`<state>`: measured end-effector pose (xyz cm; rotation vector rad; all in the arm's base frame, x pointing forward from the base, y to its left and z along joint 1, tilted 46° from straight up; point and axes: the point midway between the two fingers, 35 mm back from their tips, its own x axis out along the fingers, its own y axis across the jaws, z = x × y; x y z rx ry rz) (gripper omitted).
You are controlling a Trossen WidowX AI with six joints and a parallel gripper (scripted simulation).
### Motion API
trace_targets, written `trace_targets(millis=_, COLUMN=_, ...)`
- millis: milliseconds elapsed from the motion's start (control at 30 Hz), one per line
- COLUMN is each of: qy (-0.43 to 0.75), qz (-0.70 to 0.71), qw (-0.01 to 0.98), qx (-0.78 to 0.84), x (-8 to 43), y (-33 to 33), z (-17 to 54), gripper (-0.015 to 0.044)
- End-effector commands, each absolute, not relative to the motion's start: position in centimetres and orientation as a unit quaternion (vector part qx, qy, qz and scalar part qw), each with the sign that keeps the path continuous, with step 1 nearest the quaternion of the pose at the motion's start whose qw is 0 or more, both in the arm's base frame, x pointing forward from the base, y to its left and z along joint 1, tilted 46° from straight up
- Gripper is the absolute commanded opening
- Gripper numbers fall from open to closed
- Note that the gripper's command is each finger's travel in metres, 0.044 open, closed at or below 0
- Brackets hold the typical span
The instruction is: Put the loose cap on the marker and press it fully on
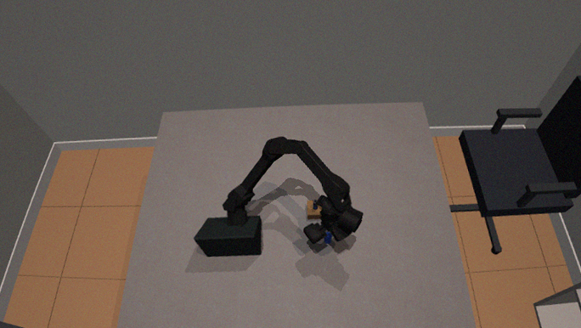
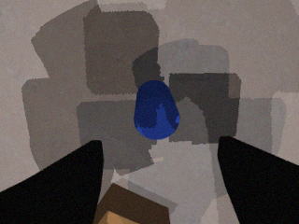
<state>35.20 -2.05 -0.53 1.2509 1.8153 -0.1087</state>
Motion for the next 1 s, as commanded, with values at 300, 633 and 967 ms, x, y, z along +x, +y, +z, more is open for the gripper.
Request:
trace_targets(millis=300, qy=0.74, qz=-0.043, qw=0.442, qx=0.505, x=34.6, y=0.7, z=-2.5, gripper=0.0243)
trace_targets(millis=633, qy=0.74, qz=-0.043, qw=0.442, qx=0.505, x=34.5, y=1.7, z=-3.5, gripper=0.0243)
trace_targets(millis=967, qy=0.74, qz=-0.043, qw=0.442, qx=0.505, x=34.4, y=2.8, z=-4.7, gripper=0.0243)
